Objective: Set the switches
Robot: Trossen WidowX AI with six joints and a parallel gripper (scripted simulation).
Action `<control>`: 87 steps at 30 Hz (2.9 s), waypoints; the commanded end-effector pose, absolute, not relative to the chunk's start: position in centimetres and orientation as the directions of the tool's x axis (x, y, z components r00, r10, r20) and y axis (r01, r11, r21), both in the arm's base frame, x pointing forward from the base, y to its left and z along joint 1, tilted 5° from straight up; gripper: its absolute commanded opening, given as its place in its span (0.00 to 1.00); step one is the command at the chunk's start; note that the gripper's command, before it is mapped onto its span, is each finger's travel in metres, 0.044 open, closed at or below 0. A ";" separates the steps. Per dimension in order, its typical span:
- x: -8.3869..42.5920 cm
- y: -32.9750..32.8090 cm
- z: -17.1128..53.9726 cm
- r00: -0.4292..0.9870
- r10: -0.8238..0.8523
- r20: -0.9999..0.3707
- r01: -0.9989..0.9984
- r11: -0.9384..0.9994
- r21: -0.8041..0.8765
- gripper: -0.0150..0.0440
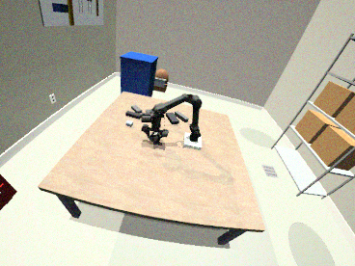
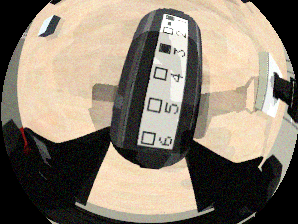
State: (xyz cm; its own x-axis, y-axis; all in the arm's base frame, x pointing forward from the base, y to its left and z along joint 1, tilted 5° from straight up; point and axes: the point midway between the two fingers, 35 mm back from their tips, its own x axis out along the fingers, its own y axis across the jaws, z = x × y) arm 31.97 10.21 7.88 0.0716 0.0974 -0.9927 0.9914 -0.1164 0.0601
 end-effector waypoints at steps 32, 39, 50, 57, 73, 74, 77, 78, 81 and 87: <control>32.1 10.9 5.1 0.063 0.086 -0.994 0.990 -0.130 0.052 0.83; 32.2 11.0 4.5 0.063 0.086 -0.994 0.990 -0.130 0.052 0.83; 32.2 11.2 4.1 0.064 0.089 -0.994 0.990 -0.128 0.052 0.83; 32.3 11.4 4.2 0.065 0.098 -0.993 0.991 -0.121 0.053 0.96; 31.3 5.0 7.6 0.065 0.092 -0.994 0.991 -0.121 0.054 1.00; 31.3 5.0 7.6 0.065 0.092 -0.994 0.991 -0.121 0.054 1.00; 31.3 5.0 7.6 0.065 0.092 -0.994 0.991 -0.121 0.054 1.00; 31.3 5.0 7.6 0.065 0.092 -0.994 0.991 -0.121 0.054 1.00; 31.3 5.0 7.6 0.065 0.092 -0.994 0.991 -0.121 0.054 1.00; 31.3 5.0 7.6 0.065 0.092 -0.994 0.991 -0.121 0.054 1.00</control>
State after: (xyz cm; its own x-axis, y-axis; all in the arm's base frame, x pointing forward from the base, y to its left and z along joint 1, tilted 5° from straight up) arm 31.34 5.08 7.58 0.0660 0.0922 -0.9936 0.9905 -0.1262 0.0541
